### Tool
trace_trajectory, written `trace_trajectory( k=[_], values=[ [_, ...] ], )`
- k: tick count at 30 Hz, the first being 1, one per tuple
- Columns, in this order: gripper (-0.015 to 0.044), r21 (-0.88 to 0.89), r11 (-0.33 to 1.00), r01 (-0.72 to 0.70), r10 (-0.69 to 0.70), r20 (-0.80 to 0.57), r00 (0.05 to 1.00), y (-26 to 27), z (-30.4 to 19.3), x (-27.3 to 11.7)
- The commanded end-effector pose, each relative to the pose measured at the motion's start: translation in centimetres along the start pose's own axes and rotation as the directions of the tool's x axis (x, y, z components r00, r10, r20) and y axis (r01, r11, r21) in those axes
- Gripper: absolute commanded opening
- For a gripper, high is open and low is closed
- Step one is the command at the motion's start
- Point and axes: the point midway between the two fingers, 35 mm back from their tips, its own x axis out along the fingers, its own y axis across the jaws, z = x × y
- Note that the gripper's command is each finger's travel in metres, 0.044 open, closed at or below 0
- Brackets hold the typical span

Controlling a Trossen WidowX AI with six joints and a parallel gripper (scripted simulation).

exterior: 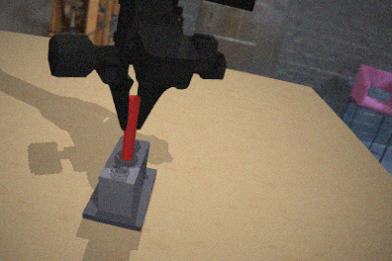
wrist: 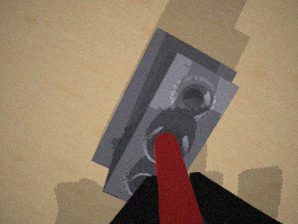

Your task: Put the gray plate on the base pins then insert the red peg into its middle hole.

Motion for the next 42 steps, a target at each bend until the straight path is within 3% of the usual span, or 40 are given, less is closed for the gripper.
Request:
trace_trajectory(
  k=[1, 10, 16, 42],
  values=[
    [0.0000, 0.001, 1.000, -0.002, 0.002, 0.002, 1.000, 0.1, 0.1, 0.1],
    [0.0000, 0.000, 1.000, 0.000, 0.000, 0.000, 1.000, 0.0, 0.0, 0.0],
    [0.0150, 0.000, 1.000, 0.000, 0.000, 0.000, 1.000, 0.0, 0.0, 0.0],
    [0.0150, 0.002, 1.000, -0.007, 0.007, -0.001, 1.000, -0.1, 0.2, -1.0]
  ],
)
